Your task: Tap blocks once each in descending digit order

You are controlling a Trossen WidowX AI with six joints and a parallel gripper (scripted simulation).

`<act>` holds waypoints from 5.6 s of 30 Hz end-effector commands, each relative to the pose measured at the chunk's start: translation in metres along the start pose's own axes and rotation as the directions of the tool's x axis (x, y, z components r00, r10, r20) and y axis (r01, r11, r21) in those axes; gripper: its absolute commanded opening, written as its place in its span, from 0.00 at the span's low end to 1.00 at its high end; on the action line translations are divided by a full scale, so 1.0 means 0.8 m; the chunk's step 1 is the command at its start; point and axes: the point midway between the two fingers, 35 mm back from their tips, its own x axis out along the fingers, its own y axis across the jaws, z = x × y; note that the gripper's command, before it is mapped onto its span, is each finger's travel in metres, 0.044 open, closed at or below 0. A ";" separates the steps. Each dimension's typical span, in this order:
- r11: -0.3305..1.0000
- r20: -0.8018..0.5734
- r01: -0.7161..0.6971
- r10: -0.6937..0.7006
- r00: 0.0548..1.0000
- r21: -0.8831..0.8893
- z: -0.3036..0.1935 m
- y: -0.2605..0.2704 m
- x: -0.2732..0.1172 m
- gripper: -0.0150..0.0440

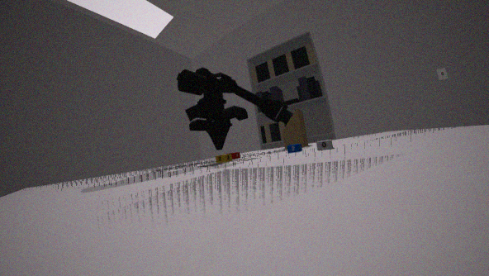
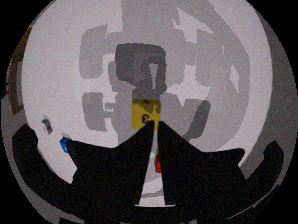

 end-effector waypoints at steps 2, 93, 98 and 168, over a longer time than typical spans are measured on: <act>1.000 -0.013 0.003 -0.003 1.000 -0.012 -0.005 0.002 0.014 0.29; 1.000 -0.016 -0.005 0.005 1.000 -0.015 -0.109 0.222 0.024 0.29; 1.000 -0.016 -0.006 0.006 1.000 -0.014 -0.108 0.222 -0.014 0.29; 1.000 -0.013 -0.011 0.011 1.000 -0.011 -0.069 0.349 0.022 0.29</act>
